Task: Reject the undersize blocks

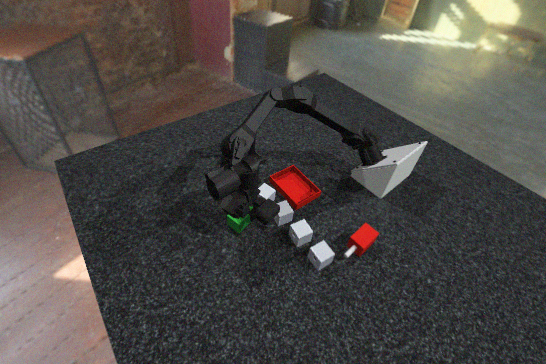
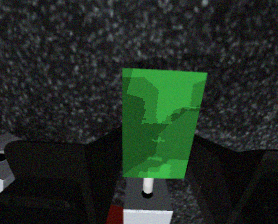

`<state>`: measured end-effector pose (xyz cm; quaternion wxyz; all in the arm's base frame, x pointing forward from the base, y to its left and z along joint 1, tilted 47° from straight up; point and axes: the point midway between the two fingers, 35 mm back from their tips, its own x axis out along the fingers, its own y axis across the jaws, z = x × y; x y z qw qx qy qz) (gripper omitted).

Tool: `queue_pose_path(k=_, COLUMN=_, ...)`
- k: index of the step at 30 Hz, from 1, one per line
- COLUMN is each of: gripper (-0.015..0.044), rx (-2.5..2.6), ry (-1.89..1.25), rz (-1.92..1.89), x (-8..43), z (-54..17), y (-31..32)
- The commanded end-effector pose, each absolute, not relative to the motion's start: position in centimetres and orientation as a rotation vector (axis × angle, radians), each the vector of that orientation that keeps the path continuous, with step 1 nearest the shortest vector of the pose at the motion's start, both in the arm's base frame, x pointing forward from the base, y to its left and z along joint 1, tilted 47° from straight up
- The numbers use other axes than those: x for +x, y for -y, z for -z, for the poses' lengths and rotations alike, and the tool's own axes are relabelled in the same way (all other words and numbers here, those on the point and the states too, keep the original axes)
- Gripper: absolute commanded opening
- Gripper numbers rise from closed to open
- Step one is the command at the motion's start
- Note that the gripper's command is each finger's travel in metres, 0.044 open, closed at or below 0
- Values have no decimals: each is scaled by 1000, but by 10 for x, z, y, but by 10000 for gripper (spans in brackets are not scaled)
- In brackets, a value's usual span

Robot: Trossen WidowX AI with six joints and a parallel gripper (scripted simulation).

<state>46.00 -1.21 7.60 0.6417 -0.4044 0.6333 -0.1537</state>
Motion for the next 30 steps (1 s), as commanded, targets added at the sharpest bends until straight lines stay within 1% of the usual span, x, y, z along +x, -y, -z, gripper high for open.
queue_pose_path(k=1, gripper=0, rx=-921, ry=-1428, rz=348, x=460, z=-78, y=8)
queue_pose_path(k=30, gripper=0, rx=-921, ry=-1429, rz=348, x=453, z=-82, y=11)
